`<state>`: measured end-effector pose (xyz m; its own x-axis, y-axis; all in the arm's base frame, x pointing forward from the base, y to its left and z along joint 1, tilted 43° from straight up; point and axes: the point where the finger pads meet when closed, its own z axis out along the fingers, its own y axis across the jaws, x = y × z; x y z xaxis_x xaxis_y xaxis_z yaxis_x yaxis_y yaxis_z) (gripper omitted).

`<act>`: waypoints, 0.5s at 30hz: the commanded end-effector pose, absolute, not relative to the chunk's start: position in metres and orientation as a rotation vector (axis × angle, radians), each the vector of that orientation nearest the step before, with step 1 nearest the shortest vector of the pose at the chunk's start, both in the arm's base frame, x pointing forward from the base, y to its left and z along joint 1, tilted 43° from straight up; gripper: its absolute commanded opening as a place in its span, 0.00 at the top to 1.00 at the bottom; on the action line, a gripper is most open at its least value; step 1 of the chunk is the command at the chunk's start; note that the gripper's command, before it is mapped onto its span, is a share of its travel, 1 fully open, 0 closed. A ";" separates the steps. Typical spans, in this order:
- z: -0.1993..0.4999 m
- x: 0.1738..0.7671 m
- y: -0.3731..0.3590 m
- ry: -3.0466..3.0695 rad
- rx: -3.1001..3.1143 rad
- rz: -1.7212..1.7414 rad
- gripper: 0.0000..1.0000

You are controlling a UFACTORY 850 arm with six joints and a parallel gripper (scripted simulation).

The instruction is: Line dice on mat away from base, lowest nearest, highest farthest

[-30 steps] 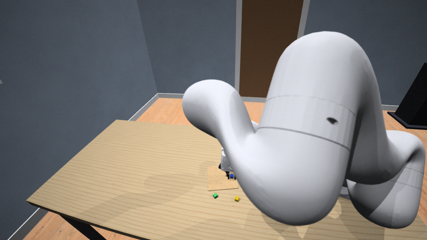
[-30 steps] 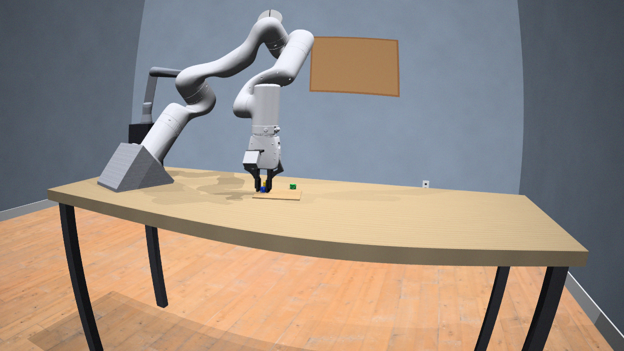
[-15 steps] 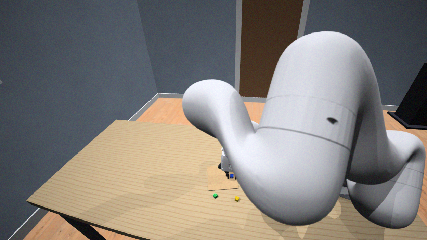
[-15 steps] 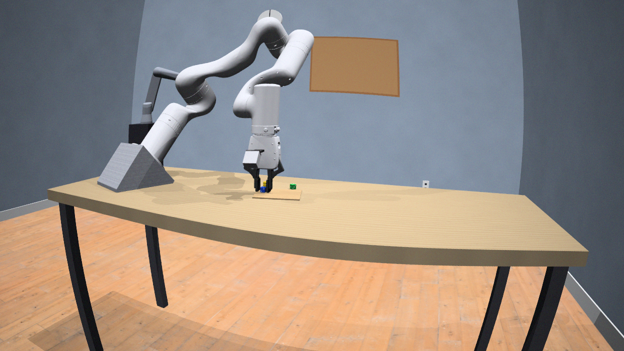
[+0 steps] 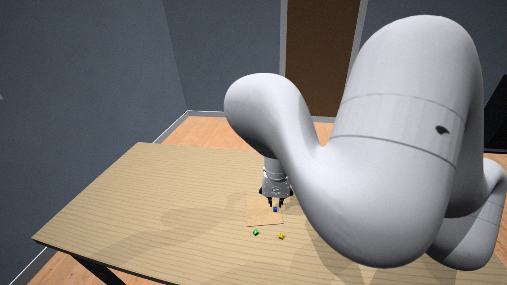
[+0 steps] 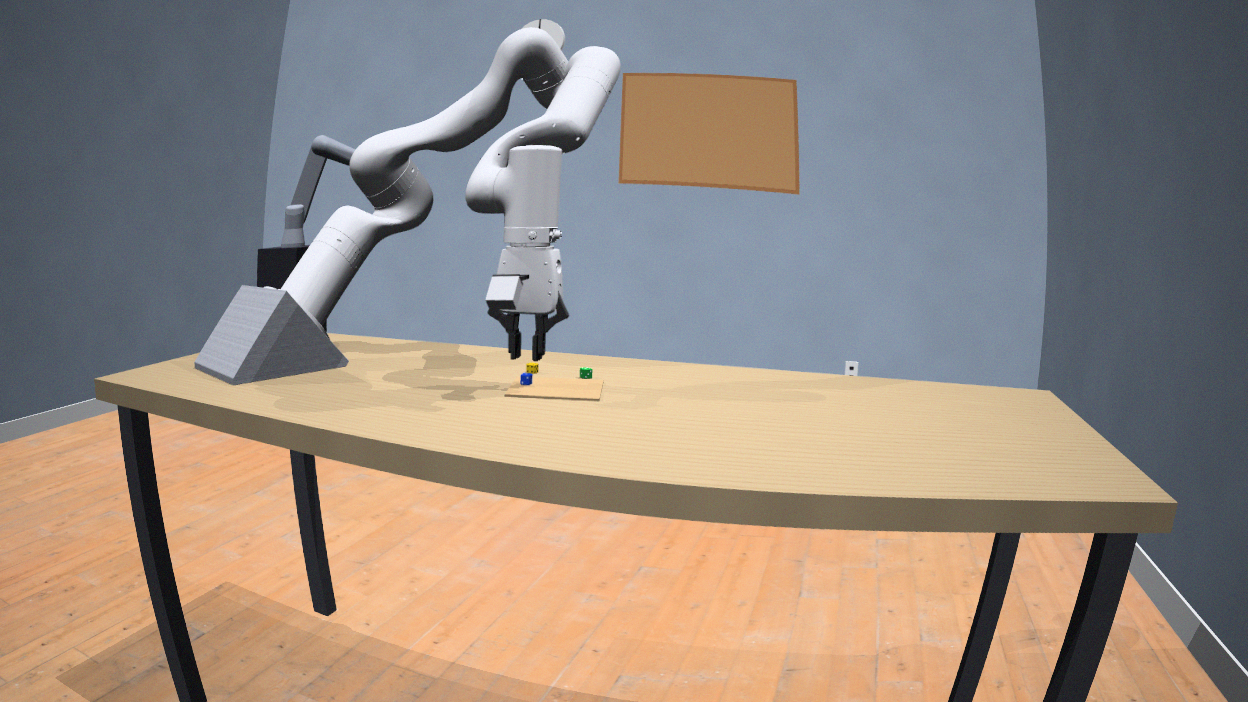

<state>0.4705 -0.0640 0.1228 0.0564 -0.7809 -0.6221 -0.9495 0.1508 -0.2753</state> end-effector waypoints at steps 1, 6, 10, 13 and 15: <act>0.140 0.464 -0.078 1.755 -1.663 0.317 0.69; 0.156 0.457 -0.091 1.755 -1.662 0.317 0.69; 0.161 0.455 -0.096 1.755 -1.663 0.317 0.69; 0.162 0.455 -0.096 1.755 -1.663 0.317 0.69; 0.162 0.455 -0.096 1.755 -1.663 0.317 0.69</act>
<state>0.4548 -0.0951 0.1606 0.0567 -0.7807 -0.6223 -0.9495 0.1505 -0.2752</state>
